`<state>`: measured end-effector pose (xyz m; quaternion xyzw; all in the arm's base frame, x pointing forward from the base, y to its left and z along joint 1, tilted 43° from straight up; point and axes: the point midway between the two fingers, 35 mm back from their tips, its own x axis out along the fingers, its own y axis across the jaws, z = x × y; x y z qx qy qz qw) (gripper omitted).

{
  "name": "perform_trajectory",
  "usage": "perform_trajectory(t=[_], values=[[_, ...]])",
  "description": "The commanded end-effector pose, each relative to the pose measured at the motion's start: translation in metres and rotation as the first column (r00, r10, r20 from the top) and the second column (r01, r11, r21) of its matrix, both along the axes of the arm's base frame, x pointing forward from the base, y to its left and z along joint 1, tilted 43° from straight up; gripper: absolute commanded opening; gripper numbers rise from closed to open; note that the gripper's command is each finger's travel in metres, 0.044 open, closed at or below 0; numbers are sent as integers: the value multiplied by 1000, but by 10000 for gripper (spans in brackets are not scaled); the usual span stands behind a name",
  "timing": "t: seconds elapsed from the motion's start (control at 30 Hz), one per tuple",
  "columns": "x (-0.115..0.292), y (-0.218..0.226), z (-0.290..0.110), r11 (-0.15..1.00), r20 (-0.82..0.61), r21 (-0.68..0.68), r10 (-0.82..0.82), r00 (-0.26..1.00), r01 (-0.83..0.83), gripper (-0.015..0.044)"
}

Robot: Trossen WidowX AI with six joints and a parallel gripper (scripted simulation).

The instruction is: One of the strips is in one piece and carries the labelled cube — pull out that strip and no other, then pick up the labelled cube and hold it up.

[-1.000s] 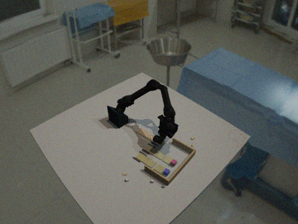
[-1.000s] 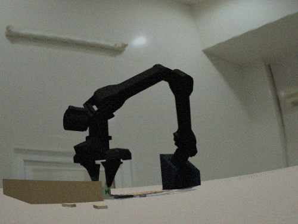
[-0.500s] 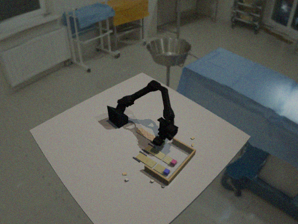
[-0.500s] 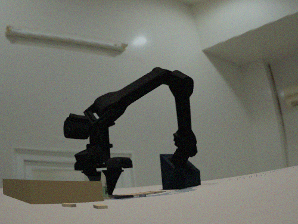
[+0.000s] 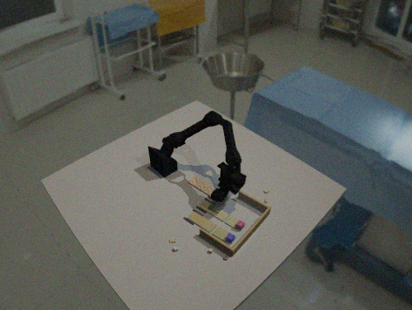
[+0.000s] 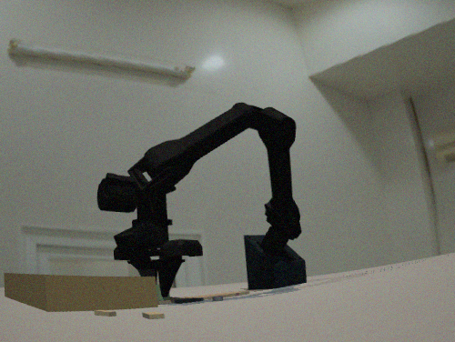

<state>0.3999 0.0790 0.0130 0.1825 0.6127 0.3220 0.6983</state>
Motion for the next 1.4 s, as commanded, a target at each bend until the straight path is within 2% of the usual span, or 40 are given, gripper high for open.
perform_trajectory(t=[0.0,0.37,0.57,0.9,1.37], values=[[-9,-7,5,1000,1,-1,-1,1000,1,0],[-57,-34,21,1000,-5,2,-7,1000,7,0],[-63,-35,21,1000,-6,2,-7,1000,7,0],[-98,-39,16,1000,-8,2,-7,1000,7,0],[-102,-63,42,1000,-8,1,-7,1000,7,0]])
